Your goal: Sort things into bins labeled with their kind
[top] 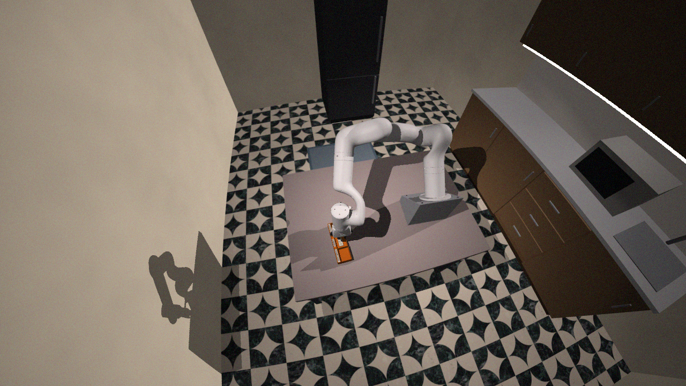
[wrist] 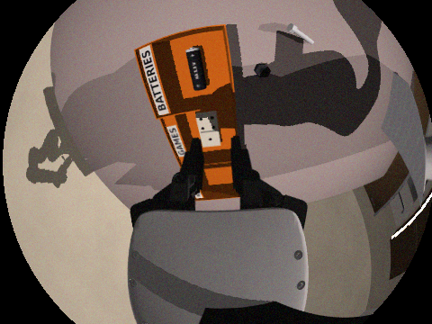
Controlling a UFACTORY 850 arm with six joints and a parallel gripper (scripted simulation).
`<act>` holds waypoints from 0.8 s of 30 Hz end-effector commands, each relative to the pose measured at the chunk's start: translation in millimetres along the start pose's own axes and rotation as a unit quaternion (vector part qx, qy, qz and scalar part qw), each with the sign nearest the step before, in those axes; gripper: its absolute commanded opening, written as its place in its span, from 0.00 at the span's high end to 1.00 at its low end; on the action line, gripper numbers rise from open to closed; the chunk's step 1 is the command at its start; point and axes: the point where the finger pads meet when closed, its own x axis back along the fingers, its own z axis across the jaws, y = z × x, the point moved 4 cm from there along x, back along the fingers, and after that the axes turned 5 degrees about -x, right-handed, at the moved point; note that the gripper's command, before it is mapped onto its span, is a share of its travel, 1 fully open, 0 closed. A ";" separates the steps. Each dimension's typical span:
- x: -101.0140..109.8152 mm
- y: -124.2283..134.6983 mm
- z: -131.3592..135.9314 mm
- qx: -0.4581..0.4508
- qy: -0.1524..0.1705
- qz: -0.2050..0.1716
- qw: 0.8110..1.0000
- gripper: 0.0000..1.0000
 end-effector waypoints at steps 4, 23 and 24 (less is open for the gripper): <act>5.5 -42.5 29.1 -0.116 -0.003 -0.002 0.993 0.70; 8.2 -76.3 52.4 -0.203 -0.006 -0.003 0.979 0.70; 8.2 -75.5 51.9 -0.203 -0.006 -0.003 0.979 0.70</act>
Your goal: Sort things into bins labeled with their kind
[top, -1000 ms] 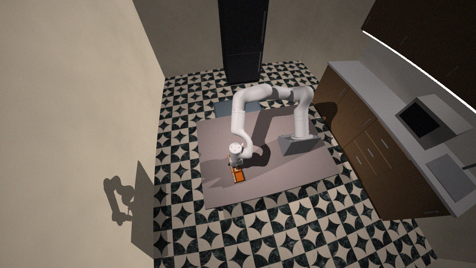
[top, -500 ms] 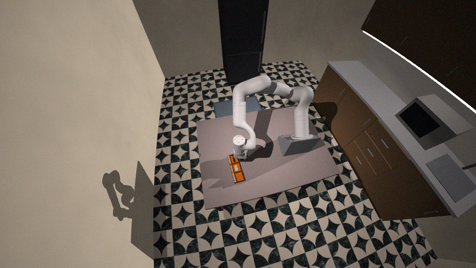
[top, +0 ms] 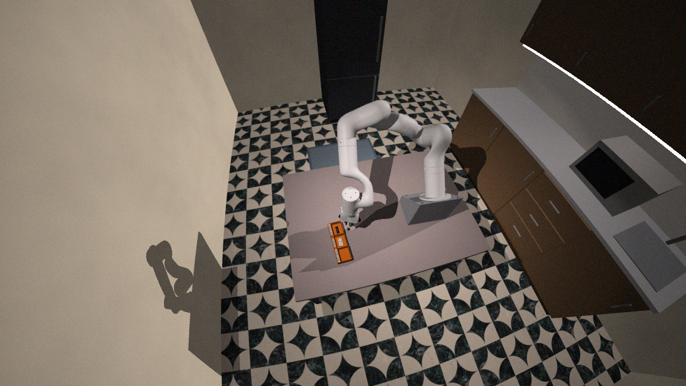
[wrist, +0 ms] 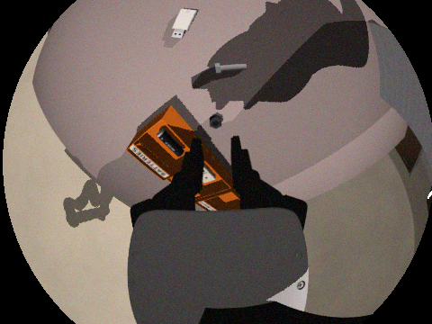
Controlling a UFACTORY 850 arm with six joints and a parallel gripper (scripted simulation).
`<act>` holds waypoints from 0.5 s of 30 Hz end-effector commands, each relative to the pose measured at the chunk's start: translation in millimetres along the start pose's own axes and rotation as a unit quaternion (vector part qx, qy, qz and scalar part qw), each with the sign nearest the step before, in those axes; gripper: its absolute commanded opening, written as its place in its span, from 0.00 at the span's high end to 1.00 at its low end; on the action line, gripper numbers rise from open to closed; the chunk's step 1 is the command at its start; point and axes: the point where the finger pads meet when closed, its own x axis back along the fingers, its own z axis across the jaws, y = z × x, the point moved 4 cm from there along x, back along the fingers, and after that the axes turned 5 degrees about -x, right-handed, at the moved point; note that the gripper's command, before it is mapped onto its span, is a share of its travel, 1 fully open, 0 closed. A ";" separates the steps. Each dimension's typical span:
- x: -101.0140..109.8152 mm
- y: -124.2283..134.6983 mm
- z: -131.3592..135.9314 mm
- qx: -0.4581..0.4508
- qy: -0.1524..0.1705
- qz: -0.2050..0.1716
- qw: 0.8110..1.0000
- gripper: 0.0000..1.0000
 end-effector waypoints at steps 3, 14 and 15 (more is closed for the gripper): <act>0.8 5.3 -1.6 -0.001 -0.002 -0.001 1.000 0.70; 0.8 7.8 -1.9 -0.001 -0.002 -0.001 1.000 0.70; 0.8 8.0 -1.9 -0.001 -0.002 -0.001 1.000 0.70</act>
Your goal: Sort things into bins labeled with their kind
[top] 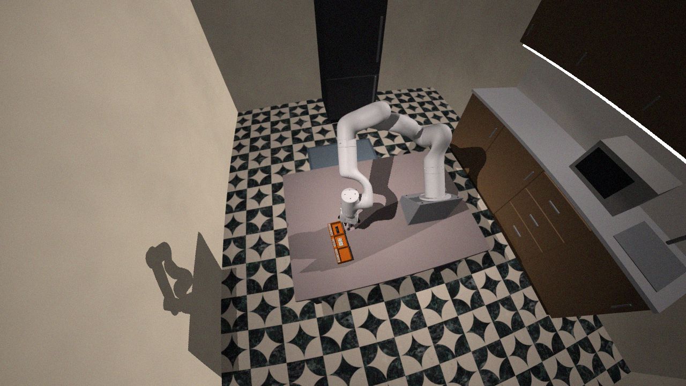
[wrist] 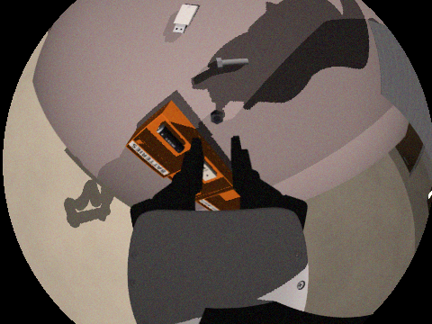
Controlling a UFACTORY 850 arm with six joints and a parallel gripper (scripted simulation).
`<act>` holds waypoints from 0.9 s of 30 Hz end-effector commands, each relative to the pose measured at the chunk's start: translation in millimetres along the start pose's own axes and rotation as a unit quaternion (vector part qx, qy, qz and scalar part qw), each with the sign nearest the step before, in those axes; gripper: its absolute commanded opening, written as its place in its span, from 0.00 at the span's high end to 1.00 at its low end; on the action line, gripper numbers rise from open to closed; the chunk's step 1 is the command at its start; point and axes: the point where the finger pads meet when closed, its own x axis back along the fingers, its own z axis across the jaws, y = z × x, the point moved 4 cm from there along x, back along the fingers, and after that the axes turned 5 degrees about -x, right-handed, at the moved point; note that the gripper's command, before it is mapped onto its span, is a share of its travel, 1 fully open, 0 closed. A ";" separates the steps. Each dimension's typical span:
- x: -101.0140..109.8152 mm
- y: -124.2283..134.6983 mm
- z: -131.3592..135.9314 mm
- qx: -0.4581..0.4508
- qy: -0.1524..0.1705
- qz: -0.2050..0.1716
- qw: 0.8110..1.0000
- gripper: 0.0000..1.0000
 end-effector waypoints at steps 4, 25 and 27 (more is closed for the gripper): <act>0.8 1.2 -0.6 0.000 -0.001 -0.001 1.000 0.70; -3.2 1.3 -0.6 0.000 -0.001 0.000 1.000 0.70; -7.2 1.3 -0.6 0.000 -0.001 0.000 1.000 0.70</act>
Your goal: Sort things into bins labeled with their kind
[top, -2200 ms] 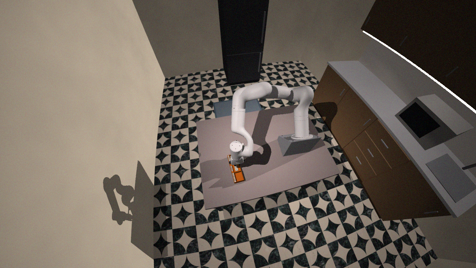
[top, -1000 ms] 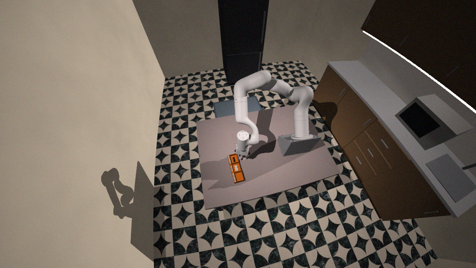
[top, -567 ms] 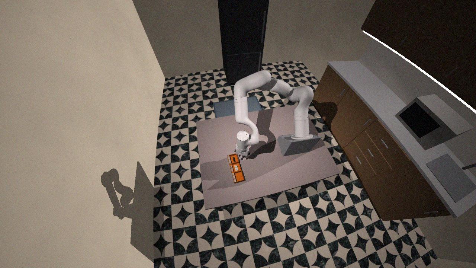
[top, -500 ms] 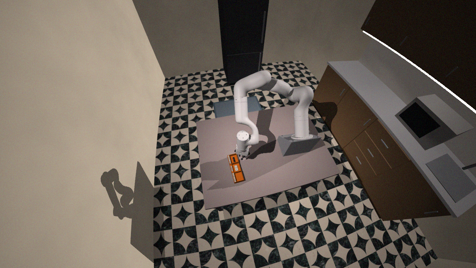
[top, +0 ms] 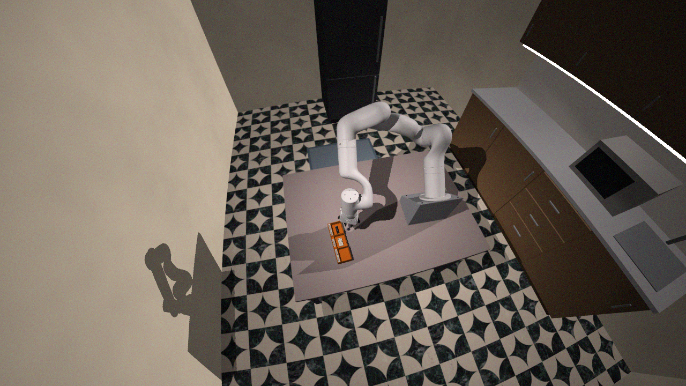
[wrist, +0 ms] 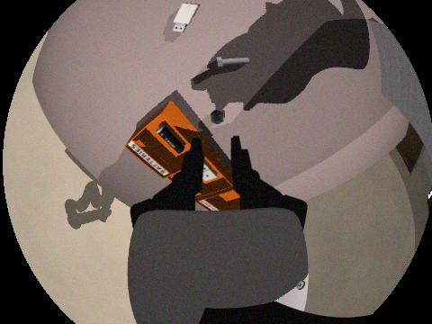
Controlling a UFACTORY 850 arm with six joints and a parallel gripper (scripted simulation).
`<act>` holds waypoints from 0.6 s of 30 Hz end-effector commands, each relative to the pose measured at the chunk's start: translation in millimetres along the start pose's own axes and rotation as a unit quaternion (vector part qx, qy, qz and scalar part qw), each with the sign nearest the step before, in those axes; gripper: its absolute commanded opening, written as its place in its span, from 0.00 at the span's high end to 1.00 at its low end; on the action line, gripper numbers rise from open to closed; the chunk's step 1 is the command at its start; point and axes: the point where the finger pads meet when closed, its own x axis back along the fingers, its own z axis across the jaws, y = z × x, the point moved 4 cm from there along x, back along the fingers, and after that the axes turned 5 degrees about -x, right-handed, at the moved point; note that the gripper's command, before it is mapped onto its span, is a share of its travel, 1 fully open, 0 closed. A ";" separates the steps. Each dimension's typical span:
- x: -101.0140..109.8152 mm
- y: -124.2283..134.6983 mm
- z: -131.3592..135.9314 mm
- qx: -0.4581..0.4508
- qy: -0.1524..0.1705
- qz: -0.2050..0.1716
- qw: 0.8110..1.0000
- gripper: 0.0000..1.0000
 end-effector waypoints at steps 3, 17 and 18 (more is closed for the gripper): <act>-13.4 0.2 -0.3 0.000 0.000 0.000 1.000 0.70; -53.8 0.5 -0.7 0.000 0.000 0.000 1.000 0.70; -53.8 0.5 -0.7 0.000 0.000 0.000 1.000 0.70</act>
